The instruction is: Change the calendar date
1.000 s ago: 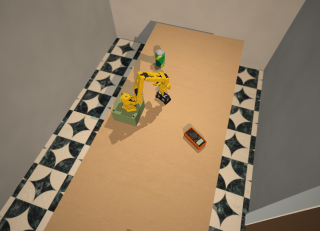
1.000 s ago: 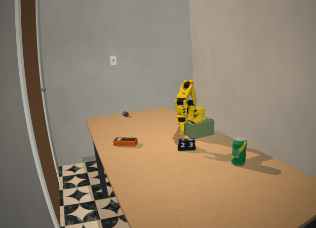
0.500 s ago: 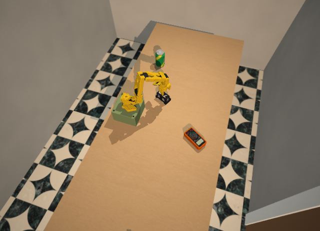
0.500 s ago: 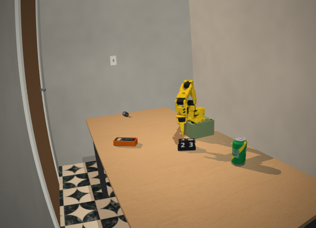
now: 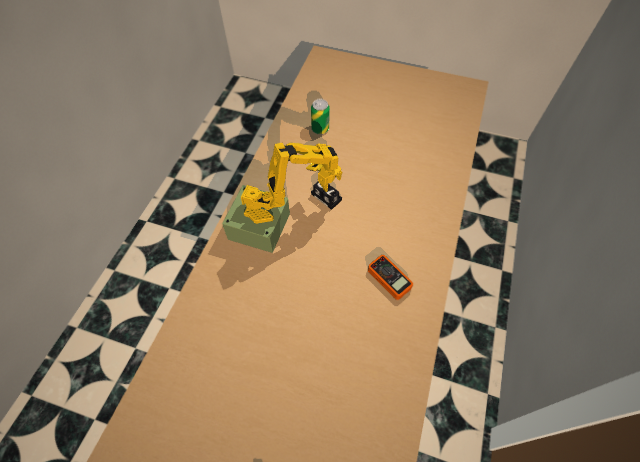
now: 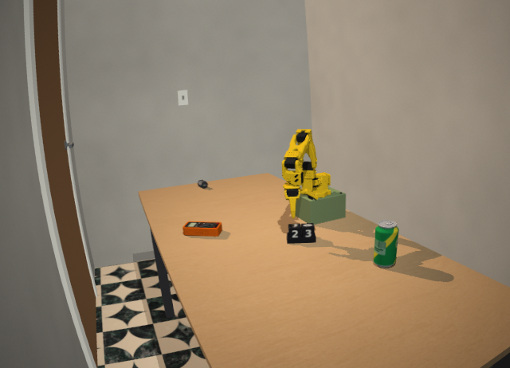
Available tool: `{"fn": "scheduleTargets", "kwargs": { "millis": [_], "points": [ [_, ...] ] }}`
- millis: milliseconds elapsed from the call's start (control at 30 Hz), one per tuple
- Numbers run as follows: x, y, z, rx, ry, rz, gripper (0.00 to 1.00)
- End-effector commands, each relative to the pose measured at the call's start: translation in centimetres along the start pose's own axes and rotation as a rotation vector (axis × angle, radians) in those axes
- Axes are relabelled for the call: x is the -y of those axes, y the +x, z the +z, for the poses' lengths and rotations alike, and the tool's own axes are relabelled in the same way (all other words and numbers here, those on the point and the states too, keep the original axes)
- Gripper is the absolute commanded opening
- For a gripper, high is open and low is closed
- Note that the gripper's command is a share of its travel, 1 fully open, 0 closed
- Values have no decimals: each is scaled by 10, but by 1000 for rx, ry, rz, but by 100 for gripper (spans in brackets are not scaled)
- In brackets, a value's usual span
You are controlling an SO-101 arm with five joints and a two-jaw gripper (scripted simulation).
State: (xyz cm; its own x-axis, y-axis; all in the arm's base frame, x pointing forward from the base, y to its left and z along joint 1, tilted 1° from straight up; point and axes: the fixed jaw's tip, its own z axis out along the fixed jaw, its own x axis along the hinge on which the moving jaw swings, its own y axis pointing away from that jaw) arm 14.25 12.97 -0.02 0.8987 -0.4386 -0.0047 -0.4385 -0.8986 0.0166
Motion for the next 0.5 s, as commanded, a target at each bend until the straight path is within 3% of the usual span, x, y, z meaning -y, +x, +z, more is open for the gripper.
{"fn": "scheduleTargets", "kwargs": {
  "millis": [0, 200, 467],
  "points": [
    [-1, 3, -5, -3, 13, 55, 36],
    [-5, 6, -7, -2, 13, 132, 36],
    [-16, 15, -12, 0, 14, 379, 36]
  ]
}}
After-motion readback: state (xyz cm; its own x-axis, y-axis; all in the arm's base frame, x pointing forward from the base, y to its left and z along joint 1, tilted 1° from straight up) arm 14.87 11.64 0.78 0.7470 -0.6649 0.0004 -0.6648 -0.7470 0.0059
